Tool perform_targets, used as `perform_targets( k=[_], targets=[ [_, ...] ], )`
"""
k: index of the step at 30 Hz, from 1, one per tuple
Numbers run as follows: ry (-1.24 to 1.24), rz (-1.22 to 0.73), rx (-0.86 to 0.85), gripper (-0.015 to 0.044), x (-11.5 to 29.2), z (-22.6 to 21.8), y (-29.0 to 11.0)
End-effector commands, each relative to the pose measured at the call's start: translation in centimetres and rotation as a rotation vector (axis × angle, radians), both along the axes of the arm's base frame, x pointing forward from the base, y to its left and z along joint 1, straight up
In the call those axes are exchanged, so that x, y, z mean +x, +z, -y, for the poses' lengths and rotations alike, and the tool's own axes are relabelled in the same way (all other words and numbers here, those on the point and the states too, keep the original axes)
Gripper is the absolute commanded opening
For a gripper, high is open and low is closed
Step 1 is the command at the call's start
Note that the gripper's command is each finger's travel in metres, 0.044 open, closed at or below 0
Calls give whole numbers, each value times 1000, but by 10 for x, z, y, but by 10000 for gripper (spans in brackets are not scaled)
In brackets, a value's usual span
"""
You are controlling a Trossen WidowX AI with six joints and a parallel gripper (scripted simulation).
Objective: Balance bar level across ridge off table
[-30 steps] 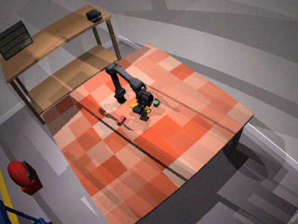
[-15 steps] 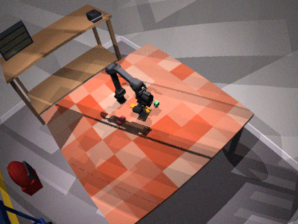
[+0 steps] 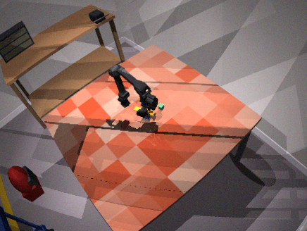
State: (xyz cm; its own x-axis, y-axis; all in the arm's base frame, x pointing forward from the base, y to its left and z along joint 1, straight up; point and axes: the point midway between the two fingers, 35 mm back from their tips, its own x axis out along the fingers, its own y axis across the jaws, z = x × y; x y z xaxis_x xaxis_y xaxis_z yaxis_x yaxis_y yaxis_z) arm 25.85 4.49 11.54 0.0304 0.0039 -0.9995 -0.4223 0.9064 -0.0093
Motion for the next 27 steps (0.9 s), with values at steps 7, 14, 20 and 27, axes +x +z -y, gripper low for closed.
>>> perform_targets(
  k=[7, 14, 20, 27],
  targets=[
    [0, 0, 0, 173, 0, 0, 0],
    [0, 0, 0, 185, 0, 0, 0],
    [0, 0, 0, 185, 0, 0, 0],
    [0, 0, 0, 369, 0, 0, 0]
  ],
)
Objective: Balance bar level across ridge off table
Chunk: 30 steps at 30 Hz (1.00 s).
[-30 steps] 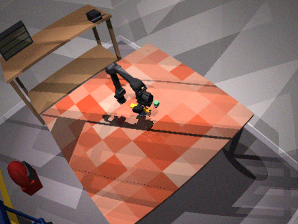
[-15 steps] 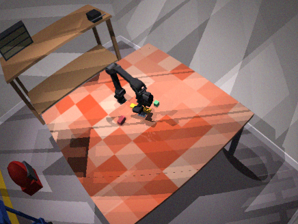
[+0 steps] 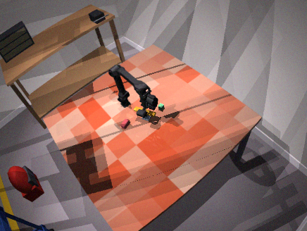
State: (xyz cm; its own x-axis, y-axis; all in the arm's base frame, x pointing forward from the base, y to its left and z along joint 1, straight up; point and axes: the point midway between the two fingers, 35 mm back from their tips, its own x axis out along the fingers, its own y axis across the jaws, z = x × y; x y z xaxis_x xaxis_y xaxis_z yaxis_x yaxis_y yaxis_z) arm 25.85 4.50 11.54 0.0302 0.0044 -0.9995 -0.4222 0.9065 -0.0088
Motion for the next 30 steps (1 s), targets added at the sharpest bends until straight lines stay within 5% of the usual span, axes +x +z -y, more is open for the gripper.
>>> perform_targets(
  k=[1, 3, 7, 16, 30],
  targets=[
    [0, 0, -1, 395, 0, 0, 0],
    [0, 0, -1, 440, 0, 0, 0],
    [0, 0, -1, 440, 1, 0, 7],
    [0, 0, 0, 440, -2, 0, 98],
    [0, 0, 0, 440, -3, 1, 100]
  ],
)
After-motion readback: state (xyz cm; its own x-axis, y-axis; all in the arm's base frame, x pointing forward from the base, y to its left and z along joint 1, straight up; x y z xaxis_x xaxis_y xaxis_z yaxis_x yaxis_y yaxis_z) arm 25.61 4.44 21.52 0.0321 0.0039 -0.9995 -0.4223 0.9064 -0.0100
